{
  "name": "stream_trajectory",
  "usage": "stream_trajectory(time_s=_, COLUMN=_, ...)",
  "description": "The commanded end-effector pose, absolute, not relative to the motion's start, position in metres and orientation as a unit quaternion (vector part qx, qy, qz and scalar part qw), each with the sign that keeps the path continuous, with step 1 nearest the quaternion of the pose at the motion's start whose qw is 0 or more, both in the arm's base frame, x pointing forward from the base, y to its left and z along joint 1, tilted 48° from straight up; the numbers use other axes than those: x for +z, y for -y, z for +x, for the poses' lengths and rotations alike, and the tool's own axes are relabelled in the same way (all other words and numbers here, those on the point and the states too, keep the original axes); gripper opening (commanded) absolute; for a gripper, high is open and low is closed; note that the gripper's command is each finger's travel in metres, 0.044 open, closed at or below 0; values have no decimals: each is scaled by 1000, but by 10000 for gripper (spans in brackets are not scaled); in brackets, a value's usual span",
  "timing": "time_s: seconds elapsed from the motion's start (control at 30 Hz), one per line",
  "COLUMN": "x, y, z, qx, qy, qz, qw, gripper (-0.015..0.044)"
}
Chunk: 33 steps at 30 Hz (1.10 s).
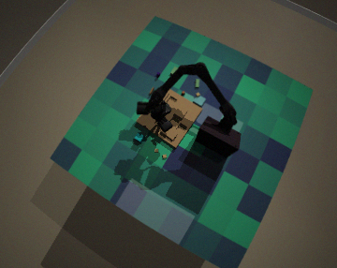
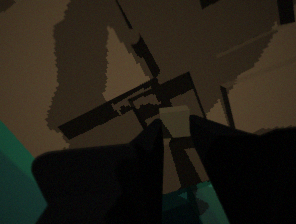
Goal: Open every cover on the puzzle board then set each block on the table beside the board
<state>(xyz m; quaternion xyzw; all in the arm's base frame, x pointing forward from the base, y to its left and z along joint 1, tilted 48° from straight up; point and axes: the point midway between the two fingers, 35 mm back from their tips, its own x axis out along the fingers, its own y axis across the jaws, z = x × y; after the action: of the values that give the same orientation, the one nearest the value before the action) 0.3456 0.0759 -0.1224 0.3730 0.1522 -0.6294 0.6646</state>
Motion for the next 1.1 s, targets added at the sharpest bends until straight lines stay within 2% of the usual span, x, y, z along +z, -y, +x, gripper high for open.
stream_trajectory(time_s=0.0, x=-118, y=-82, z=346, qx=-628, qy=-152, qz=378, qw=663, gripper=80)
stream_trajectory(time_s=1.07, x=-78, y=-125, z=335, qx=-628, qy=-153, qz=377, qw=663, gripper=80)
